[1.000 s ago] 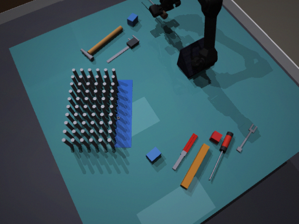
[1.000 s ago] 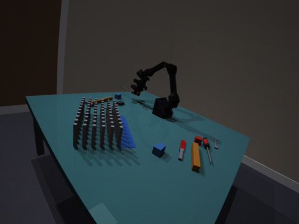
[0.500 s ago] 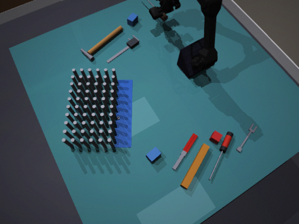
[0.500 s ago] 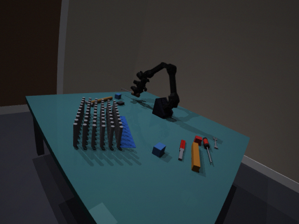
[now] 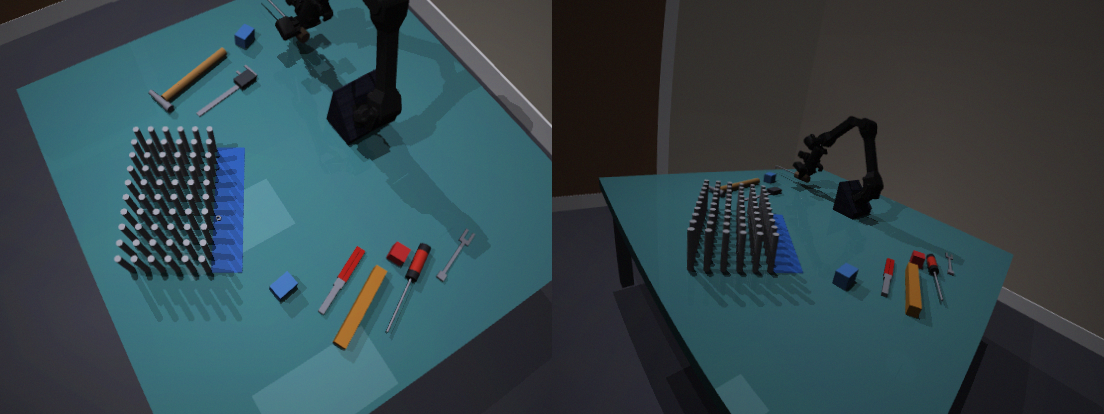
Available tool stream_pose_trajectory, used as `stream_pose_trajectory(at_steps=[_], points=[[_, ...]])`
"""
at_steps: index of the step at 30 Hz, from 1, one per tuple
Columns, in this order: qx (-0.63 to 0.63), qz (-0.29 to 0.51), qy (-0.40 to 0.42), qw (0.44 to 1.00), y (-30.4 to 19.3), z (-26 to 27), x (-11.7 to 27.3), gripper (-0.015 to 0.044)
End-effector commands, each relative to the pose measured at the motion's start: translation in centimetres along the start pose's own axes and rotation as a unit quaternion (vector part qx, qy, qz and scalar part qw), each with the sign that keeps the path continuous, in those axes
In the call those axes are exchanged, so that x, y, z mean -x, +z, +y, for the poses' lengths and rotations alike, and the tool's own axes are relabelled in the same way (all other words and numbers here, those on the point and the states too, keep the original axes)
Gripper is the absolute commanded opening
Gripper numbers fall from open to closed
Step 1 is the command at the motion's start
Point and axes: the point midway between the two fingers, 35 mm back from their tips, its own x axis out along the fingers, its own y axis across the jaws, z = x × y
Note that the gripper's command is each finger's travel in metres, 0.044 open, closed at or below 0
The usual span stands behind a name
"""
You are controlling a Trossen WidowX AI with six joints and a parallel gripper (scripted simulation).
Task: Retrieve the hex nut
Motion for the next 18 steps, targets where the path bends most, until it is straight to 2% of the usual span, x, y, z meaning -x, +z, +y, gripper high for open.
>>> stream_pose_trajectory(at_steps=[1,18], points=[[0.003,-0.003,-0.002,1.0,0.0,-0.1,-0.2,0.0],[0.003,-0.003,-0.002,1.0,-1.0,0.0,-1.5,0.0]])
